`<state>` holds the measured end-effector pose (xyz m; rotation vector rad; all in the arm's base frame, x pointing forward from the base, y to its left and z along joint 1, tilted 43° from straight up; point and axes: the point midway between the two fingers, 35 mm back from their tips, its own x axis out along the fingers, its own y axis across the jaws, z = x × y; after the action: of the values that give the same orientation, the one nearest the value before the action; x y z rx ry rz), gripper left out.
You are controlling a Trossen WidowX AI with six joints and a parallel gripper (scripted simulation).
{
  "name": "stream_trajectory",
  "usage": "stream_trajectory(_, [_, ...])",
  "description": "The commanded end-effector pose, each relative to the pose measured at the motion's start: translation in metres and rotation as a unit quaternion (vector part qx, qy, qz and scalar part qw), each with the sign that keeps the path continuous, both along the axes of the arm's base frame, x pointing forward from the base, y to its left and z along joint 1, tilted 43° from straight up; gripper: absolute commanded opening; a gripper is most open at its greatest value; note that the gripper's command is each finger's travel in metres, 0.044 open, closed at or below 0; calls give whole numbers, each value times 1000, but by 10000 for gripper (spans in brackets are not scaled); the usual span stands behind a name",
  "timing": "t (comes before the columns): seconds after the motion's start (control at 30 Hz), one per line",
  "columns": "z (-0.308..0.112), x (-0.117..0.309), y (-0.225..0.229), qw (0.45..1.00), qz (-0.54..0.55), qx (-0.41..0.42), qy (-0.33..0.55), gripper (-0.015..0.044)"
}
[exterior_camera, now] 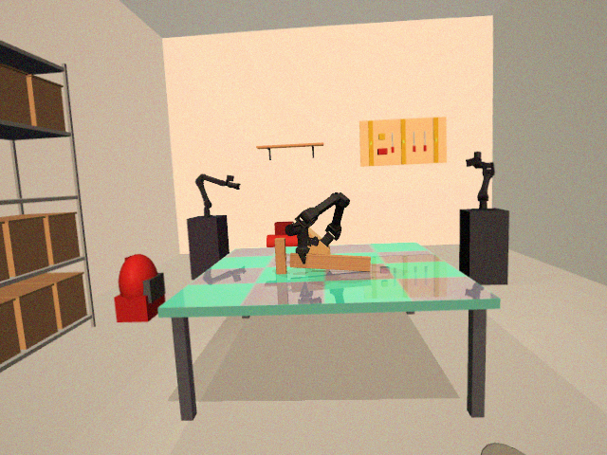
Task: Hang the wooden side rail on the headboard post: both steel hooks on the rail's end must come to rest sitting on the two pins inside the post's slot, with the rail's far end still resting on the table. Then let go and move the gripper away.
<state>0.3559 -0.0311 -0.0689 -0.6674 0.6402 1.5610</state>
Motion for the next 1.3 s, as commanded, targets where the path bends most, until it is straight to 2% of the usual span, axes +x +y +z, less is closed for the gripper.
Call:
stream_trajectory(0.0, [1,3,-7,1000,-2,-4,-6,0])
stream_trajectory(1.27, [0,7,-10,1000,-2,-5,-6,0])
